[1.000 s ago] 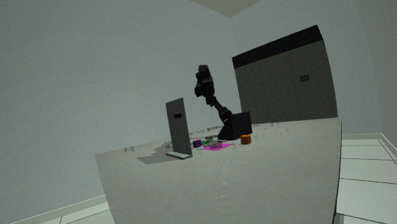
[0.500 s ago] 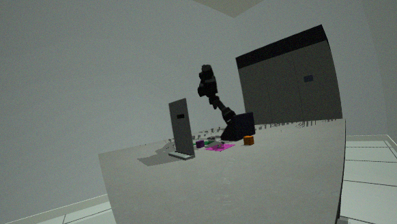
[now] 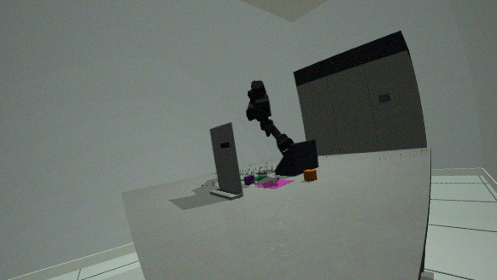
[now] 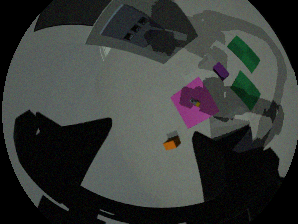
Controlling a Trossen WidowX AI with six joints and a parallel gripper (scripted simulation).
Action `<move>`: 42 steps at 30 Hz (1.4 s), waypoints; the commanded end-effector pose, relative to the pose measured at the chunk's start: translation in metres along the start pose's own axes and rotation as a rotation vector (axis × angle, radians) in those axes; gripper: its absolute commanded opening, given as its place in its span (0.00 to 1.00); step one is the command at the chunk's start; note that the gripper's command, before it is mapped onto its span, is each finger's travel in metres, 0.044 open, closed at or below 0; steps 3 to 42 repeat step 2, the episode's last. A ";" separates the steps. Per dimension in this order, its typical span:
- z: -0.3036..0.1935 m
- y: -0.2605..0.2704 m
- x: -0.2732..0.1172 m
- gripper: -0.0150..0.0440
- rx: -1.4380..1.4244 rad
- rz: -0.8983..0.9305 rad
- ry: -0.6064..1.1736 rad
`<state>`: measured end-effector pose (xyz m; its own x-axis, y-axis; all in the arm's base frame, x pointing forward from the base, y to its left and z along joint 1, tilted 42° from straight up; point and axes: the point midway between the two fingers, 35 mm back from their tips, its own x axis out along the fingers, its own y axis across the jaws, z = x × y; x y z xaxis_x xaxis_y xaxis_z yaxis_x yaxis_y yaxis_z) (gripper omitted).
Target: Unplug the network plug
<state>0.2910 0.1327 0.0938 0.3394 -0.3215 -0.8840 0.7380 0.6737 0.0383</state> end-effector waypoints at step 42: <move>0.001 0.000 0.000 1.00 0.004 0.000 -0.003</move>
